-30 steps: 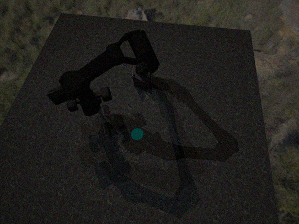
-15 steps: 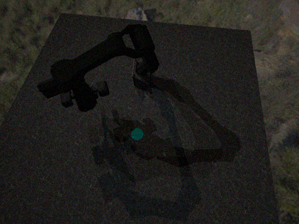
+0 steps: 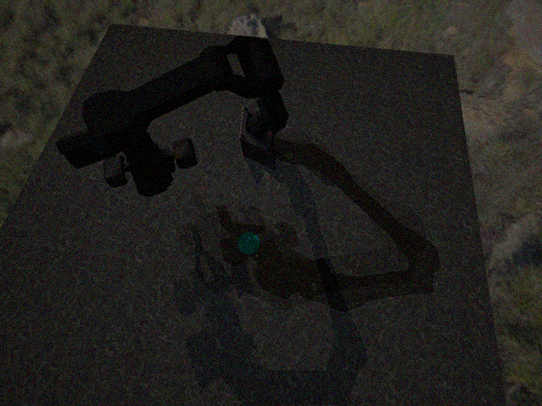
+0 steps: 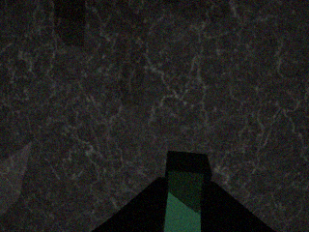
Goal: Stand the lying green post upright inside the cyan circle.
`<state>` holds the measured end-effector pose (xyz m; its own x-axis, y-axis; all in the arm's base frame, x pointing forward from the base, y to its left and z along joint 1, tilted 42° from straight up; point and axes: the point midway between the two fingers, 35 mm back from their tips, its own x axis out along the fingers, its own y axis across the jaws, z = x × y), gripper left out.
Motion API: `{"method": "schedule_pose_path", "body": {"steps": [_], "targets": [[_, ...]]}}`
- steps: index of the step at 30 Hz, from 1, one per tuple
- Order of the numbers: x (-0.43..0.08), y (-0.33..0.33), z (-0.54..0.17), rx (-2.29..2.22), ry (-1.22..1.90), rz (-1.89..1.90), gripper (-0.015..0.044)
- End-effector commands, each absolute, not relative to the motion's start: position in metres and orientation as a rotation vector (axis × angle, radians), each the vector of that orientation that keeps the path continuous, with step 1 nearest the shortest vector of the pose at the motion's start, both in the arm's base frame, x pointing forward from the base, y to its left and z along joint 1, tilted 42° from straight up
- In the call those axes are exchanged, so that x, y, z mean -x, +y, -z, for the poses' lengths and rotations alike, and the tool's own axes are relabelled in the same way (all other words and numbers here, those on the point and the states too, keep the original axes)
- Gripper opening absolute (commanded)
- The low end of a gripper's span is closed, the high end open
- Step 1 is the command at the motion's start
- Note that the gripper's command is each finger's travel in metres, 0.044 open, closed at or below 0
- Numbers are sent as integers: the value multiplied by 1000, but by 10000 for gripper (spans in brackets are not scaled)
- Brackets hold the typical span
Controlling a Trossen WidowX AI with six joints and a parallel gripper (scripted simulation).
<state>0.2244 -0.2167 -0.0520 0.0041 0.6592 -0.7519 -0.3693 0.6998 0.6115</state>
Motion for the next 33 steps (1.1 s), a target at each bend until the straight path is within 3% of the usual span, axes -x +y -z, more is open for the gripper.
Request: {"method": "schedule_pose_path", "body": {"steps": [1, 33], "targets": [[-234, -214, 42, -292, 1360, -790, 22], [-294, -165, -19, -569, 1500, -527, 22]]}}
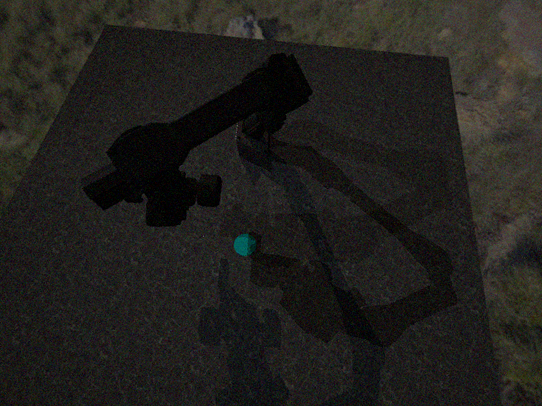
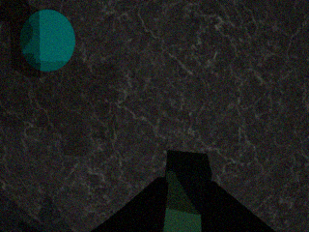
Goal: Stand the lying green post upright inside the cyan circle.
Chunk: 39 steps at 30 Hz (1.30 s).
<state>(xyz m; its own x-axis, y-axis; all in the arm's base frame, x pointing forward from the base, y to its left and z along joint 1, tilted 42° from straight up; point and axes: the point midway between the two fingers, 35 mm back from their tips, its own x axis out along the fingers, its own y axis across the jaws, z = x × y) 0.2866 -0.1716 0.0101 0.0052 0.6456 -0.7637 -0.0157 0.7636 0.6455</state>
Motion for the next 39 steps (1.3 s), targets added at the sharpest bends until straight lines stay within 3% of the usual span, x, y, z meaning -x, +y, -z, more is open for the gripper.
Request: {"method": "schedule_pose_path", "body": {"steps": [1, 39], "targets": [[-296, -163, -21, -578, 1504, -519, 22], [-338, -79, -99, -922, 1625, -222, 22]]}}
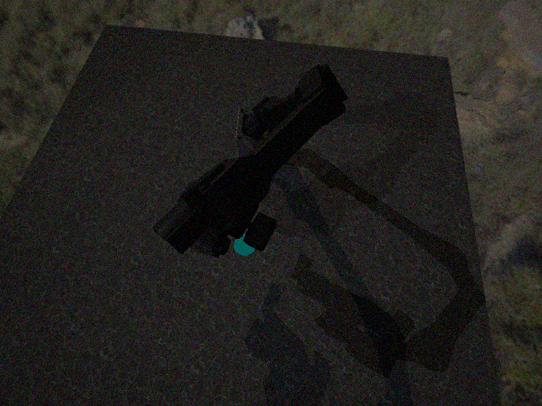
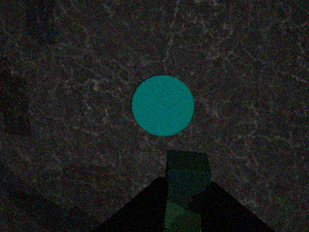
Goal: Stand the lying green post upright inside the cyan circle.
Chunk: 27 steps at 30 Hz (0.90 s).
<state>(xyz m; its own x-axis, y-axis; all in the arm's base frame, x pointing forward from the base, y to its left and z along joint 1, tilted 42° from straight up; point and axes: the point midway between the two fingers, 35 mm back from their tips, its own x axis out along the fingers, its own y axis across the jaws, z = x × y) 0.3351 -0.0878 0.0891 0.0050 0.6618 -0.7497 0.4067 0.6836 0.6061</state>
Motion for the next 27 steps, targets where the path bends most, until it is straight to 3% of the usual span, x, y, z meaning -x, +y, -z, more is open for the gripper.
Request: {"method": "schedule_pose_path", "body": {"steps": [1, 27], "targets": [[-339, -77, -100, -926, 1627, -218, 22], [-339, -74, -84, -822, 1575, -123, 22]]}}
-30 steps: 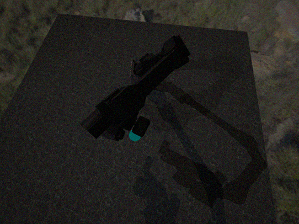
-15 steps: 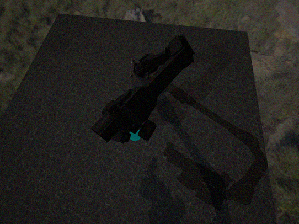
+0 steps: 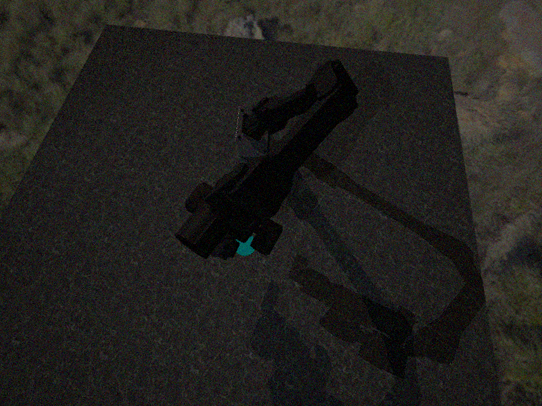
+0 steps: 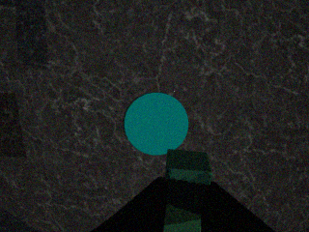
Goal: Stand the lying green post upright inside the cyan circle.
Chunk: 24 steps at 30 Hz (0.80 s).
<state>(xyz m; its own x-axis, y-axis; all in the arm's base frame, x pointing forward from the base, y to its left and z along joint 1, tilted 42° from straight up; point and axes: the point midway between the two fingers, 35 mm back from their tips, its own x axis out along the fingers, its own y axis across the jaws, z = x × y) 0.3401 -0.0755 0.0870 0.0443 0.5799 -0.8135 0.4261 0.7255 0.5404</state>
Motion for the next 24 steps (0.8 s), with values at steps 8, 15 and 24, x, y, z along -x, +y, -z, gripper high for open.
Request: {"method": "schedule_pose_path", "body": {"steps": [8, 15, 24], "targets": [[-340, -73, -79, -788, 1551, -89, 22], [-340, -73, -75, -761, 1527, -60, 22], [-341, -72, -71, -728, 1494, -22, 22]]}}
